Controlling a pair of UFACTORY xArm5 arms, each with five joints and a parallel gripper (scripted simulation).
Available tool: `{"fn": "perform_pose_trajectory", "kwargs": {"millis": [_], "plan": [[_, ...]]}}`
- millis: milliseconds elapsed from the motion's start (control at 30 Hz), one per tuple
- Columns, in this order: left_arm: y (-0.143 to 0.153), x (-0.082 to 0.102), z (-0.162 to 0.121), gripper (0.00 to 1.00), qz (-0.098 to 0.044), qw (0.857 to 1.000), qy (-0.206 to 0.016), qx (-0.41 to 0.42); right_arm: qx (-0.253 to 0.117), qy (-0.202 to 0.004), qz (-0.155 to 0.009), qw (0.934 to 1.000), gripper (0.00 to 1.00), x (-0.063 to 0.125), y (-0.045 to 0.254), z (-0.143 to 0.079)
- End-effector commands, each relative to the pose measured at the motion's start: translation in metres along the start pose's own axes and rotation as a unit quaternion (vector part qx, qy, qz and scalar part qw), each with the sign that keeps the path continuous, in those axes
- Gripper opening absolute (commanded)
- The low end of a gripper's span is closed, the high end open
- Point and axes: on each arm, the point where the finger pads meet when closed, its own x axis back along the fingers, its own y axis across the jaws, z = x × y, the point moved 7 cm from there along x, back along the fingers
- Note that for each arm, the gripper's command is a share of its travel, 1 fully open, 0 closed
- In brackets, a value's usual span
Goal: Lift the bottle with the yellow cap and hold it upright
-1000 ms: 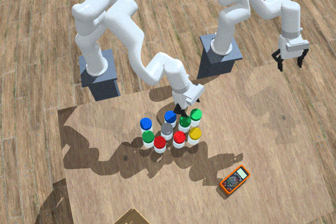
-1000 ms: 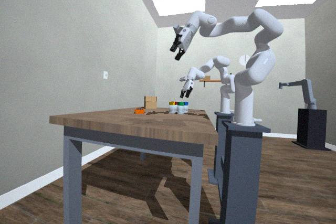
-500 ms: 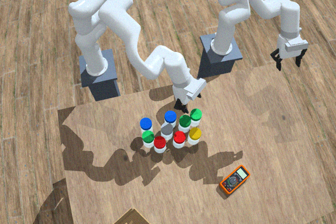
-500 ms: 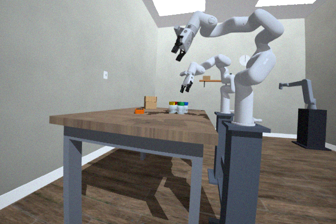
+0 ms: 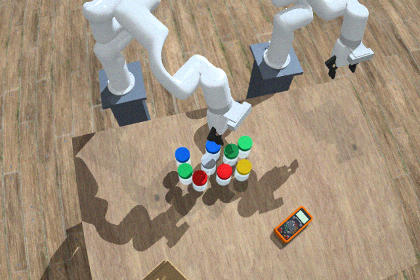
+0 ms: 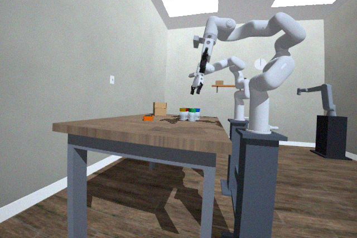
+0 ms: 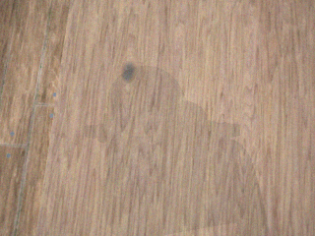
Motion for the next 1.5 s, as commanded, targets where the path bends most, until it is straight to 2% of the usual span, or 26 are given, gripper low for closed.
{"fn": "perform_pose_trajectory", "kwargs": {"millis": [0, 100, 200, 267, 433, 467, 567, 767, 933, 1467], "plan": [[0.007, -0.008, -0.039, 1.0, -0.007, 0.997, -0.061, 0.054, 0.016, -0.04, -0.004, 0.9991, 1.0, 0.021, 0.031, -0.005], [0.009, -0.012, -0.052, 1.0, -0.008, 0.994, -0.084, 0.073, 0.024, -0.062, -0.003, 0.9978, 1.0, 0.033, 0.048, -0.01], [0.01, -0.013, -0.059, 1.0, -0.009, 0.992, -0.097, 0.083, 0.031, -0.083, 0.0, 0.9961, 1.0, 0.047, 0.064, -0.018], [0.01, -0.013, -0.059, 1.0, -0.009, 0.992, -0.097, 0.083, 0.031, -0.083, 0.0, 0.9961, 1.0, 0.047, 0.064, -0.018], [0.011, -0.014, -0.061, 1.0, -0.009, 0.991, -0.1, 0.086, 0.044, -0.118, 0.007, 0.992, 1.0, 0.07, 0.088, -0.032], [0.01, -0.014, -0.062, 1.0, -0.009, 0.991, -0.1, 0.087, 0.044, -0.12, 0.008, 0.9917, 1.0, 0.075, 0.093, -0.035], [0.001, -0.013, -0.063, 1.0, -0.007, 0.989, -0.1, 0.105, 0.044, -0.12, 0.008, 0.9917, 1.0, 0.079, 0.097, -0.039], [-0.036, -0.013, -0.074, 1.0, 0.001, 0.978, -0.1, 0.182, 0.044, -0.12, 0.008, 0.9917, 1.0, 0.079, 0.097, -0.039], [-0.048, -0.012, -0.079, 1.0, 0.004, 0.973, -0.1, 0.207, 0.044, -0.12, 0.008, 0.9917, 1.0, 0.079, 0.097, -0.039], [-0.05, -0.012, -0.08, 1.0, 0.004, 0.972, -0.1, 0.212, 0.044, -0.12, 0.008, 0.9917, 1.0, 0.079, 0.097, -0.039]]}}
